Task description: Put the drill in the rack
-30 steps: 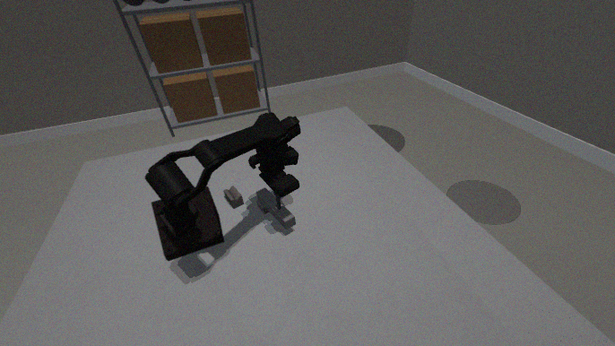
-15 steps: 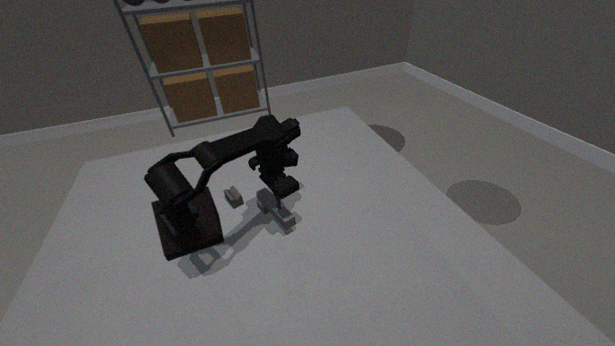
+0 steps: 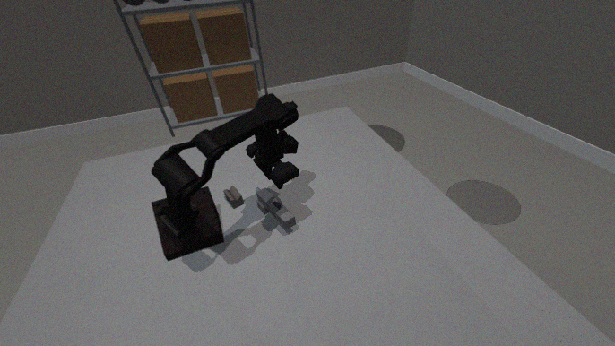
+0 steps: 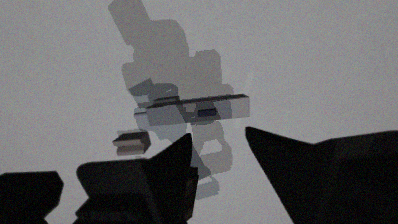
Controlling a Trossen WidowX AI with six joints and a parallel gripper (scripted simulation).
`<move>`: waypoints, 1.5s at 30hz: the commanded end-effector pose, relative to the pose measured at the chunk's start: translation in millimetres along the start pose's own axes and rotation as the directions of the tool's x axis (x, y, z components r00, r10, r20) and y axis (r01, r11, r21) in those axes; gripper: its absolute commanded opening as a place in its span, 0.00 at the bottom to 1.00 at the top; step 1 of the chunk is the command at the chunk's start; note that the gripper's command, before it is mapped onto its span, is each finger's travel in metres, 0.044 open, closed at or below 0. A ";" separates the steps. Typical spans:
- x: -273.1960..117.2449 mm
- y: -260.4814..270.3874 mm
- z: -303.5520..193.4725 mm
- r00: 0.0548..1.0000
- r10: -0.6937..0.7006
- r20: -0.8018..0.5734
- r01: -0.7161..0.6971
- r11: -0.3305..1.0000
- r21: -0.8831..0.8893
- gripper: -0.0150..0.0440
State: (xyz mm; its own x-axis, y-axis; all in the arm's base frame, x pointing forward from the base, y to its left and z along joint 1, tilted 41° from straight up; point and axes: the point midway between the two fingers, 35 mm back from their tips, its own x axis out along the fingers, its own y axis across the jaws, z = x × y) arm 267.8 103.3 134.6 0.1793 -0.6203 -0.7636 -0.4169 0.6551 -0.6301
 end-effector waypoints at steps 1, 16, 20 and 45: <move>-12.2 0.3 -0.1 1.000 0.003 -0.008 -0.002 1.000 0.005 0.88; 77.7 127.6 7.6 1.000 0.009 -0.003 -0.006 0.348 -0.938 1.00; 94.9 148.9 0.7 1.000 0.008 -0.005 -0.006 0.117 -0.993 1.00; 103.9 158.0 -3.3 1.000 0.007 -0.006 -0.006 0.006 -1.000 1.00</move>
State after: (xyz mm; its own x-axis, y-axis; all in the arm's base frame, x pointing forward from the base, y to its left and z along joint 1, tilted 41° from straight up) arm 218.5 141.9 -42.5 0.1748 -0.6184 -0.7662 -0.8964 -0.4219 0.1361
